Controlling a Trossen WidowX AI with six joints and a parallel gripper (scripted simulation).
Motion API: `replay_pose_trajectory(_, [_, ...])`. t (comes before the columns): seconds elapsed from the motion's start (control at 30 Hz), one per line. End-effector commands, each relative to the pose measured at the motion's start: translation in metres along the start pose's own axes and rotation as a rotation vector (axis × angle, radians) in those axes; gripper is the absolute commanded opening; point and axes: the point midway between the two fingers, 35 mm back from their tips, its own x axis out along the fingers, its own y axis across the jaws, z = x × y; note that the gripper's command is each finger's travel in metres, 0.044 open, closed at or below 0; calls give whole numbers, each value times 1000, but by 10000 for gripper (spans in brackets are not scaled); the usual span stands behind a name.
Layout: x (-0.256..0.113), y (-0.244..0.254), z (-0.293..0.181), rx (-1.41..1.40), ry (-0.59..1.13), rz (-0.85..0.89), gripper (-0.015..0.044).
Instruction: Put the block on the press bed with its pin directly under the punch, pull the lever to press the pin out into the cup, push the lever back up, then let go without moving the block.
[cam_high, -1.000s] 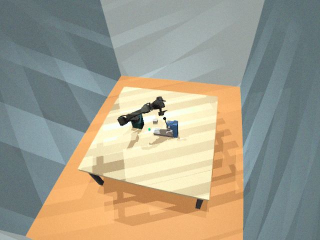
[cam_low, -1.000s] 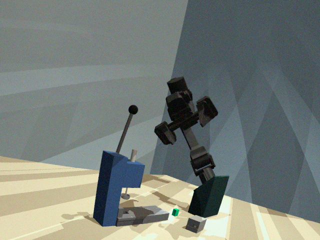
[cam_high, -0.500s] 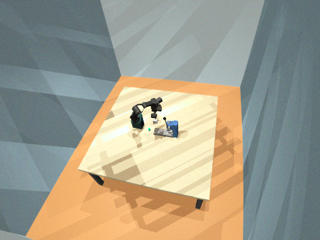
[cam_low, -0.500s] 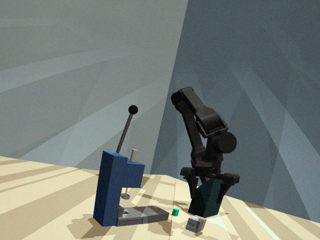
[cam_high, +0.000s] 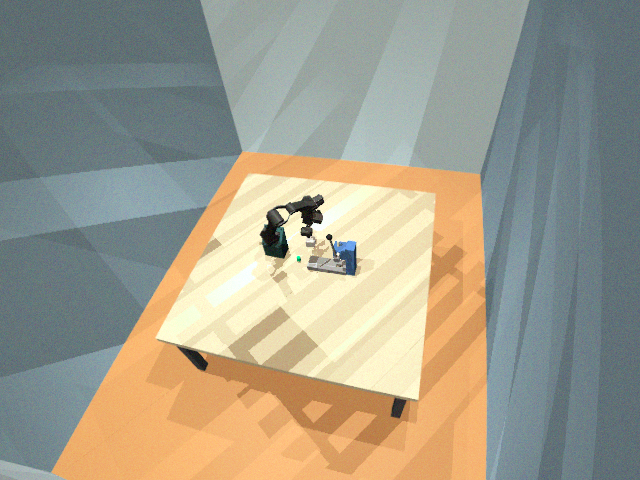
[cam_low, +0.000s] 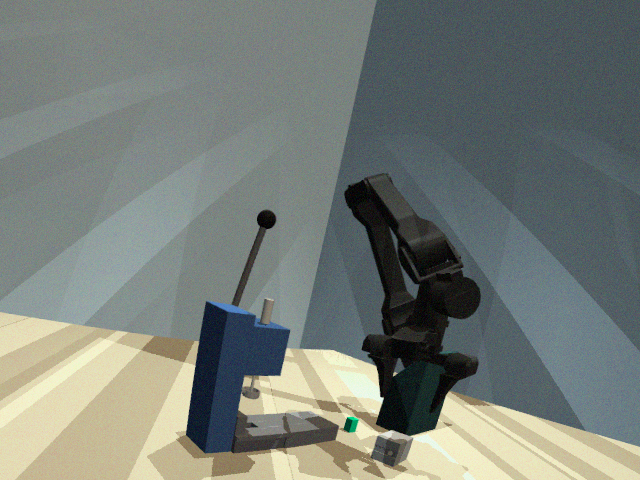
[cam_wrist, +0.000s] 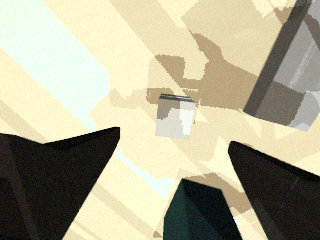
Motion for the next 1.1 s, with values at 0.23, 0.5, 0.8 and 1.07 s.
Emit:
replay_pose_trajectory(0.23, [5, 0, 0, -441, 1, -2, 440])
replay_pose_trajectory(0.5, [13, 0, -1, -1228, 6, -3, 440])
replay_pose_trajectory(0.8, [20, 0, -3, -1866, 11, -2, 440])
replay_pose_trajectory(1.07, [25, 0, -3, -2281, 15, 0, 440])
